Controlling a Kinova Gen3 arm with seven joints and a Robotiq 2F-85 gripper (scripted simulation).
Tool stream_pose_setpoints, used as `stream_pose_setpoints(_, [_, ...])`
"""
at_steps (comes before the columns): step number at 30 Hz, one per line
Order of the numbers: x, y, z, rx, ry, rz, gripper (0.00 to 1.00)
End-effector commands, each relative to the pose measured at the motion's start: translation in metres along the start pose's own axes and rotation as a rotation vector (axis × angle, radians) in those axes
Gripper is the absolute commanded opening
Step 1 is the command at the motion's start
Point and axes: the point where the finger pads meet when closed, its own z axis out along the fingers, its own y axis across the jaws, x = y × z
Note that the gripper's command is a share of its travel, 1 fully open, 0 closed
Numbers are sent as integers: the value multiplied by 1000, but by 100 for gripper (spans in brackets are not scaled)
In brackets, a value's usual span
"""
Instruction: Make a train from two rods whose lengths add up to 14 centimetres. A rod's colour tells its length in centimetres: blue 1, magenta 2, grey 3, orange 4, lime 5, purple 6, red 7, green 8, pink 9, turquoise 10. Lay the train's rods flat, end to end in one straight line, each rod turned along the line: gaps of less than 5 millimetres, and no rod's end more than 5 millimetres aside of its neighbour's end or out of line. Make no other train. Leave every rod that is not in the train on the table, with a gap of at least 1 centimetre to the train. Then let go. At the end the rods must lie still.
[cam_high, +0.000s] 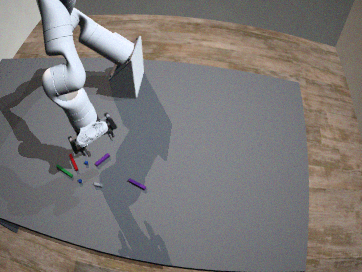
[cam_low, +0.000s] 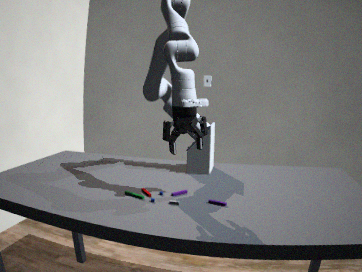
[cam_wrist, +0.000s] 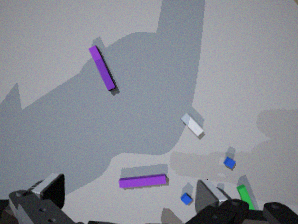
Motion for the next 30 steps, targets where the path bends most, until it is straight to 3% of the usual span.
stream_pose_setpoints(1, [-12, -1, -1, -20, -2, 76, 100])
stream_pose_setpoints(3, [-12, -1, -1, -20, -2, 76, 100])
stream_pose_setpoints(18, [-56, 17, 0, -71, 28, 568, 100])
stream_pose_setpoints(30, [-69, 22, -1, -85, 44, 710, 100])
